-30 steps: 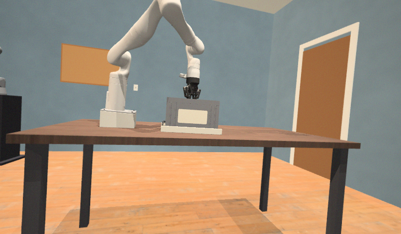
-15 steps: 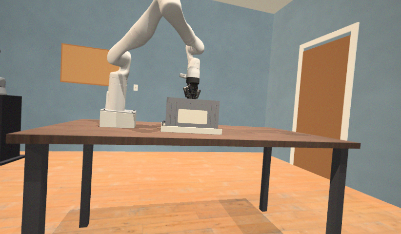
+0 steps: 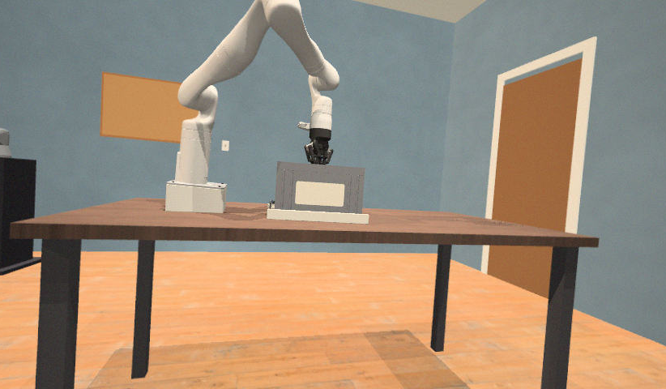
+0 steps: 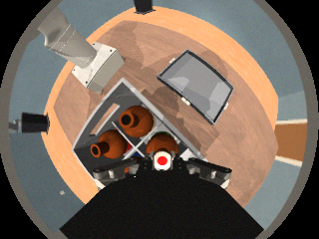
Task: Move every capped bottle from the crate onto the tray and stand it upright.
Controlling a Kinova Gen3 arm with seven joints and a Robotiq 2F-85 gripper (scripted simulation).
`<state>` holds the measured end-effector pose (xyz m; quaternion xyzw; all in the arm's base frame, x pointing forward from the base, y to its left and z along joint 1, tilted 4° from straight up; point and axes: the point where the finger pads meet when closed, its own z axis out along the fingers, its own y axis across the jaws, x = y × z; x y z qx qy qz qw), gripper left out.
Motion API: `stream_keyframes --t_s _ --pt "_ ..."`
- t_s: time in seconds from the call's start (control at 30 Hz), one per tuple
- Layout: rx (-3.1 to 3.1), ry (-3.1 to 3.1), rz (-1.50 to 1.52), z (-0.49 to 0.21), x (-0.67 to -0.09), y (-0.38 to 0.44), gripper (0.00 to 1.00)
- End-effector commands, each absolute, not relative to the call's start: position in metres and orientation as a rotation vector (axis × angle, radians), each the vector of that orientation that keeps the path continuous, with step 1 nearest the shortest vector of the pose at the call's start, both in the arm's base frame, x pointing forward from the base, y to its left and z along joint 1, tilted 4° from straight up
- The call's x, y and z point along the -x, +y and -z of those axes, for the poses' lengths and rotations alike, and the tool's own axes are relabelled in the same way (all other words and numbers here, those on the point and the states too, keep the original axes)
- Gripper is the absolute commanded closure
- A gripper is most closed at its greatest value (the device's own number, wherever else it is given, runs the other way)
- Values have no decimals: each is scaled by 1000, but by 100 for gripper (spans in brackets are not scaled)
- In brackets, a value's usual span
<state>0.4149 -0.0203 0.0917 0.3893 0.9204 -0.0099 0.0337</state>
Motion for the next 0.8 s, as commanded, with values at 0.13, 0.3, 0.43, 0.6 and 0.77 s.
stream_keyframes --t_s 0.13,0.3,0.43,0.6,0.77 --pt "-1197 2830 30 -92 -415 -20 100" --pt "-1197 2830 30 -92 -415 -20 100" --pt "-1197 2830 30 -92 -415 -20 100" --pt "-1197 2831 30 -102 -415 -20 100" --pt "-1196 2832 30 -119 -414 -19 100"
